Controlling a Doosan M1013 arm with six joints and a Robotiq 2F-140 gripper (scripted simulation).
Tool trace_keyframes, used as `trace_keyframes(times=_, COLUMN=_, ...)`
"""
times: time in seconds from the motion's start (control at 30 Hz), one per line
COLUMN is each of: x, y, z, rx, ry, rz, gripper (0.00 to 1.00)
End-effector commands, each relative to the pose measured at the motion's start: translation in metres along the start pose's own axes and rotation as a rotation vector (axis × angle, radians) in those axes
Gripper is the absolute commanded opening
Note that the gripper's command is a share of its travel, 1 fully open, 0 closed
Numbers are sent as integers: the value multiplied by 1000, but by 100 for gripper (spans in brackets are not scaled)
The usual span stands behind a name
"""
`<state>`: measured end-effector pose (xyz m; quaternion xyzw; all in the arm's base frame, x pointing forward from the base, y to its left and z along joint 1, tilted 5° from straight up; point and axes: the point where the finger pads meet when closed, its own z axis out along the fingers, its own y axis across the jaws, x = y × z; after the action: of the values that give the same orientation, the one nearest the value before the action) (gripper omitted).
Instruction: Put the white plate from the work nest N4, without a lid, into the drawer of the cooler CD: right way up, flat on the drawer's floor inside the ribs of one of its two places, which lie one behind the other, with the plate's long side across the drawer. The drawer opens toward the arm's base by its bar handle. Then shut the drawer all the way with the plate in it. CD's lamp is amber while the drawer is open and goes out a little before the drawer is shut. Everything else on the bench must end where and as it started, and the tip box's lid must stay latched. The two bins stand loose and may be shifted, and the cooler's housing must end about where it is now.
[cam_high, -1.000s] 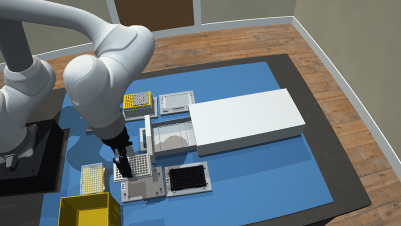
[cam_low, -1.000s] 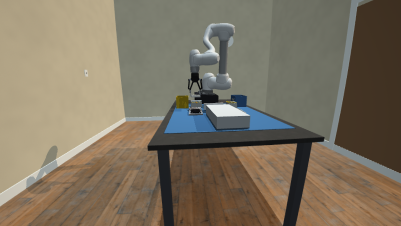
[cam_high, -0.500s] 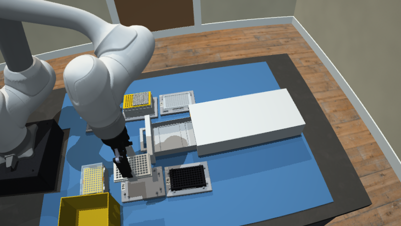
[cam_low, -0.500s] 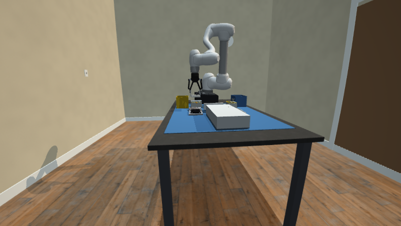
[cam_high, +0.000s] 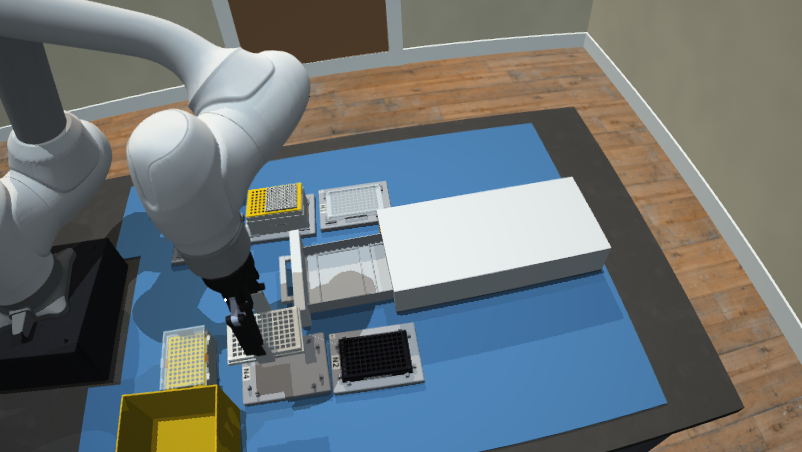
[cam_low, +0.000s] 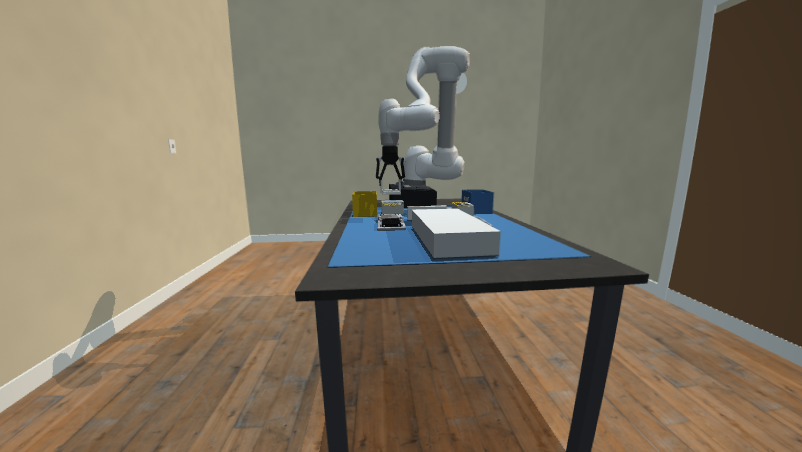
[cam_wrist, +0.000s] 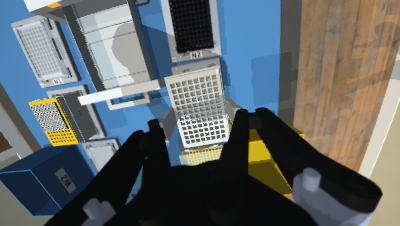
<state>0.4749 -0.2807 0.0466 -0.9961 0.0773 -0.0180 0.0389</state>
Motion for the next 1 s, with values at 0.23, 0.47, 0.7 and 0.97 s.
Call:
trace_keyframes(times=0.23, x=1, y=3, z=-4, rx=-2, ry=0, rz=6, gripper=0)
trace_keyframes(times=0.47, x=4, y=-1, z=-4, rx=-2, ry=0, rz=-61, gripper=0)
trace_keyframes(times=0.7, x=15, y=-16, z=-4, rx=-2, ry=0, rz=-294, gripper=0)
trace_keyframes(times=0.97, x=25, y=-29, z=-4, rx=-2, ry=0, rz=-494, gripper=0)
